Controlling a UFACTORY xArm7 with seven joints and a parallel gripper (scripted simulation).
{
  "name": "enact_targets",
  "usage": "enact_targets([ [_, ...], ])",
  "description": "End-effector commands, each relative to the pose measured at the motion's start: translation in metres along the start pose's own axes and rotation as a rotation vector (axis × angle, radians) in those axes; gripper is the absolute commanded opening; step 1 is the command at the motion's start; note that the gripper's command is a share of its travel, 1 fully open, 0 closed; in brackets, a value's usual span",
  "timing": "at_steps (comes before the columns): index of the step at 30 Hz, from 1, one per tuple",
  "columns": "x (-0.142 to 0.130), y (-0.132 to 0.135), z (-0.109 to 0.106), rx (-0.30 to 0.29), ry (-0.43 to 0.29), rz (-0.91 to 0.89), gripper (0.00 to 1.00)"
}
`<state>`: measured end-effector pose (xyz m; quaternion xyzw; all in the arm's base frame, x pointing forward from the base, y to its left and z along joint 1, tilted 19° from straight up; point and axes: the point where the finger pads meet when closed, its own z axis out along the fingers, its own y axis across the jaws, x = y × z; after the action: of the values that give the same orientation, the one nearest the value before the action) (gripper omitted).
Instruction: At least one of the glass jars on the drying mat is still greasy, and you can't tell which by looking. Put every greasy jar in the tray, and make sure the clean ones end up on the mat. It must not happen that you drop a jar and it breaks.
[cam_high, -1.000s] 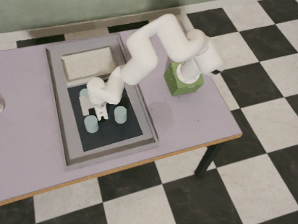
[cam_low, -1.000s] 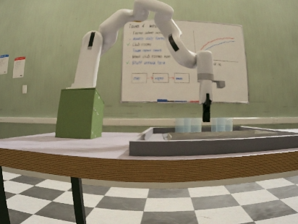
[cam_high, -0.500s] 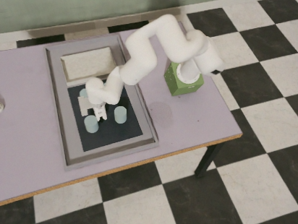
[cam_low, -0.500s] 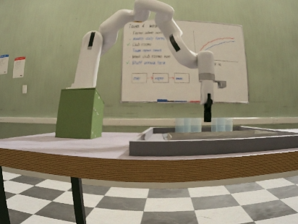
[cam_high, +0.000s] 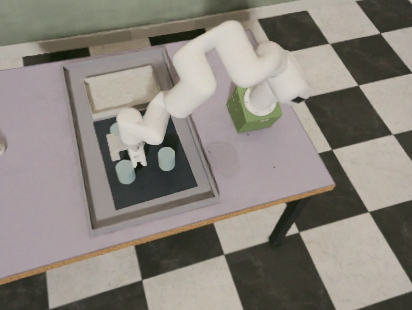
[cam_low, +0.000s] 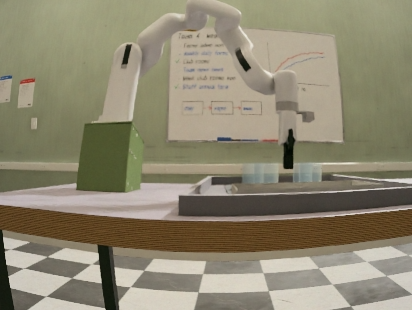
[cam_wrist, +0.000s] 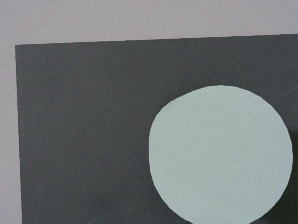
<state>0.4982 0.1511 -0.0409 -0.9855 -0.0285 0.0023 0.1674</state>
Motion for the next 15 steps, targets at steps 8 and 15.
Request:
enact_targets([
  [8,0.0041,0.0004,-0.0035,0.000,0.006,0.000,0.00],
  [15,0.0048,0.0004,-0.0041,0.000,0.006,0.000,0.00],
])
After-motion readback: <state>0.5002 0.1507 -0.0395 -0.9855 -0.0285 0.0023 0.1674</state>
